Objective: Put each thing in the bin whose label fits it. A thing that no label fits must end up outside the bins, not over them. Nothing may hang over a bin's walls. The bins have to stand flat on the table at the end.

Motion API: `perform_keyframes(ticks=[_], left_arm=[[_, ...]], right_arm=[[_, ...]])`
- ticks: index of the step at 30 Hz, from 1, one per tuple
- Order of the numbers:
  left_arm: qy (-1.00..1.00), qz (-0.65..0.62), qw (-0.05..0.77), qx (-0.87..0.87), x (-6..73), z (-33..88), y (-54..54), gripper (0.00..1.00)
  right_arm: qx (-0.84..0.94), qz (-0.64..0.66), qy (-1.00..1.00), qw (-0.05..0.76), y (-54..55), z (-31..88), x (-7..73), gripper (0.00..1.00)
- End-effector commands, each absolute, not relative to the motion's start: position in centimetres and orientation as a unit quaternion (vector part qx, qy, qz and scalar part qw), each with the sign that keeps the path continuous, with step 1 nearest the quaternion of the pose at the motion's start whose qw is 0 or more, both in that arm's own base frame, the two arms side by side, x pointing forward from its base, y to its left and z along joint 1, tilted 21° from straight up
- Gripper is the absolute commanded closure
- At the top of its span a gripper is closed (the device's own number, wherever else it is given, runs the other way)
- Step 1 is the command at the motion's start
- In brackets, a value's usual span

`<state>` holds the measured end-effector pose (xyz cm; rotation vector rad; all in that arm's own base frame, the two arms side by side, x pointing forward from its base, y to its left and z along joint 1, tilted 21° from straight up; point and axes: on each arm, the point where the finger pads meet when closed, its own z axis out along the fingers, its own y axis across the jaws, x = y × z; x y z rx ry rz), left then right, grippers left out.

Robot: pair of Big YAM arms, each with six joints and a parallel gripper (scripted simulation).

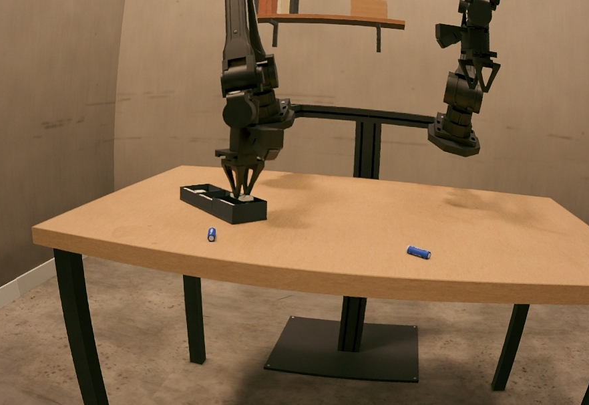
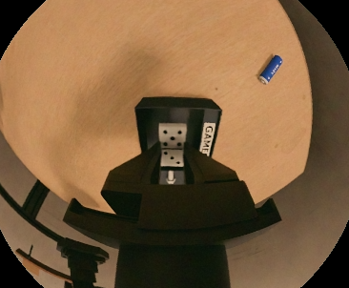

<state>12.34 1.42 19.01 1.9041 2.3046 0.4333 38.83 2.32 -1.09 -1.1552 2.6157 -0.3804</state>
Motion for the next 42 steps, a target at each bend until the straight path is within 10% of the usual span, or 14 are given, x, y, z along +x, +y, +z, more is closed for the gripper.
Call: perform_keyframes(ticks=[1, 42], left_arm=[[0.758, 0.162, 0.090, 0.625, 12.9, 22.3, 1.4, 0.00], [0.758, 0.162, 0.090, 0.625, 12.9, 22.3, 1.4, 0.00]], right_arm=[[-0.395, -0.135, 0.898, 0.142, 1.9, -1.1, 40.8, 0.80], [-0.396, -0.133, 0.898, 0.138, 2.1, -2.9, 40.3, 0.69]])
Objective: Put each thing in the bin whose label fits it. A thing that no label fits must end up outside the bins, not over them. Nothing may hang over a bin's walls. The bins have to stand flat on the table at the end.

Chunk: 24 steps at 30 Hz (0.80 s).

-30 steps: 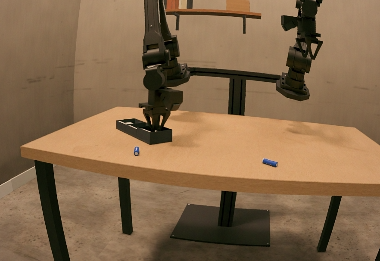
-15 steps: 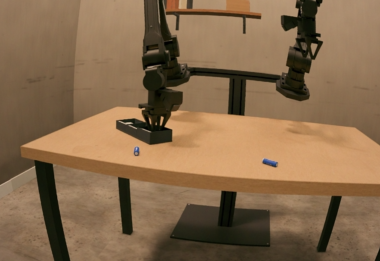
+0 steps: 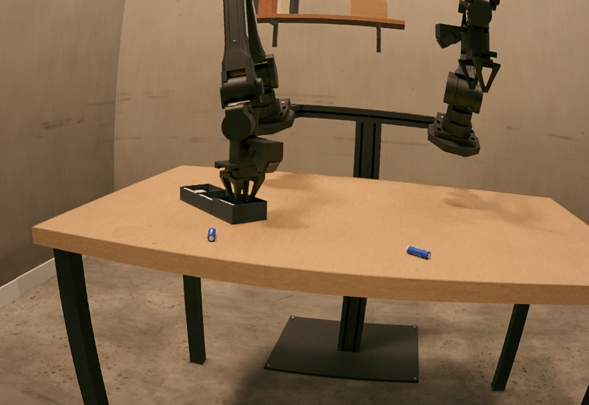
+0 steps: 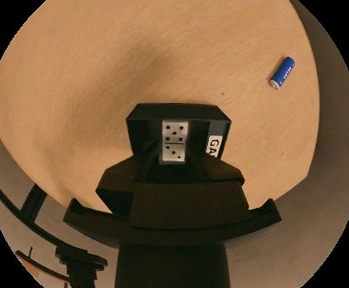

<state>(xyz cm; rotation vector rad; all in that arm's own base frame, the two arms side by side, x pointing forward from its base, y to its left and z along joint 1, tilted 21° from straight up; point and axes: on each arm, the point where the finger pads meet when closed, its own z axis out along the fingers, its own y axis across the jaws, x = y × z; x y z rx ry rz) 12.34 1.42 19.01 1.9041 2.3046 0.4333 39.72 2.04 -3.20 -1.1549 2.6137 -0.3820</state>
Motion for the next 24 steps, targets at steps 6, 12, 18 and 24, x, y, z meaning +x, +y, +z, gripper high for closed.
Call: perform_keyframes(ticks=[6, 12, 18, 24], left_arm=[[0.758, 0.162, 0.090, 0.625, 12.88, 22.29, 1.38, 0.00], [0.758, 0.162, 0.090, 0.625, 12.88, 22.29, 1.38, 0.00], [0.758, 0.162, 0.090, 0.625, 12.88, 22.29, 1.38, 0.00], [0.758, 0.162, 0.090, 0.625, 12.88, 22.29, 1.38, 0.00]], right_arm=[[-0.395, -0.132, 0.899, 0.131, 1.53, -3.59, 39.63, 0.69], [-0.396, -0.133, 0.898, 0.138, 2.05, -2.93, 40.19, 0.69], [-0.396, -0.133, 0.898, 0.138, 2.04, -2.95, 40.17, 0.69], [-0.396, -0.132, 0.899, 0.130, 1.49, -3.76, 39.51, 0.69]])
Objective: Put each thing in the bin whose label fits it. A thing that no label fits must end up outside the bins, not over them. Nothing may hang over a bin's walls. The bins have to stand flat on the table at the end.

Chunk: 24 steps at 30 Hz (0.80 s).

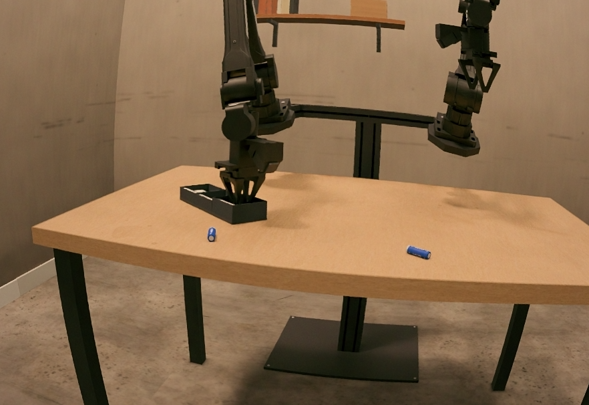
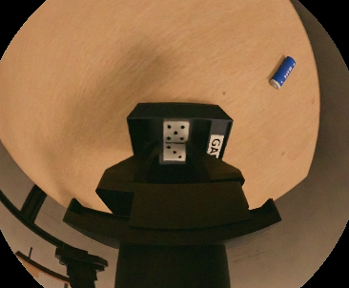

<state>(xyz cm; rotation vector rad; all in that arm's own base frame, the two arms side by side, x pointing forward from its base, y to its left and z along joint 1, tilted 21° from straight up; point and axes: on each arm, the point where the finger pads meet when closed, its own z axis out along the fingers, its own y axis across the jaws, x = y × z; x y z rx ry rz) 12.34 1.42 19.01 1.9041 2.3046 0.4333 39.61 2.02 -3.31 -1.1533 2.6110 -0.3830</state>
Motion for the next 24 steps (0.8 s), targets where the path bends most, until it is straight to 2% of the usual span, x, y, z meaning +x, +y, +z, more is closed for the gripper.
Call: perform_keyframes(ticks=[1, 24], left_arm=[[0.758, 0.162, 0.090, 0.625, 12.9, 22.3, 1.4, 0.00], [0.758, 0.162, 0.090, 0.625, 12.9, 22.3, 1.4, 0.00]], right_arm=[[-0.396, -0.133, 0.898, 0.138, 2.0, -3.0, 40.1, 0.69], [-0.396, -0.132, 0.899, 0.136, 2.2, -1.9, 39.3, 0.69]])
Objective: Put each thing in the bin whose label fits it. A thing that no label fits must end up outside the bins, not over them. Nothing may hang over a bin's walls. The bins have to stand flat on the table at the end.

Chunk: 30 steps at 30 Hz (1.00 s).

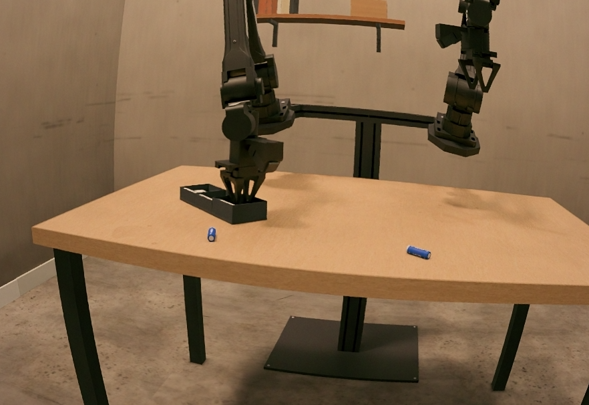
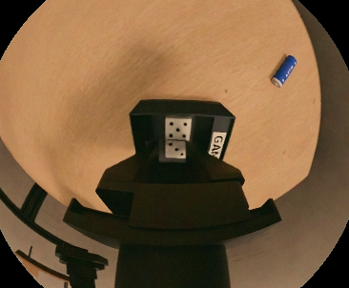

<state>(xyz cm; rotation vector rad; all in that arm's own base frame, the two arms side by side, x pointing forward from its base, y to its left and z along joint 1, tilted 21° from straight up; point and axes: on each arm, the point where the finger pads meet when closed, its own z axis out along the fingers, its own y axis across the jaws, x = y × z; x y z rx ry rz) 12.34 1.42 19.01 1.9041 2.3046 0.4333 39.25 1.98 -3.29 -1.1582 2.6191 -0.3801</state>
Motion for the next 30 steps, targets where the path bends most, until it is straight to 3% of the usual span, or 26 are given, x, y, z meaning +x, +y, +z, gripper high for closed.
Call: perform_keyframes(ticks=[1, 30], left_arm=[[0.758, 0.162, 0.090, 0.625, 12.9, 22.3, 1.4, 0.00], [0.758, 0.162, 0.090, 0.625, 12.9, 22.3, 1.4, 0.00]], right_arm=[[-0.396, -0.131, 0.899, 0.136, 2.3, -1.8, 39.2, 0.69], [-0.395, -0.134, 0.897, 0.145, 3.2, 2.3, 38.9, 0.69]])
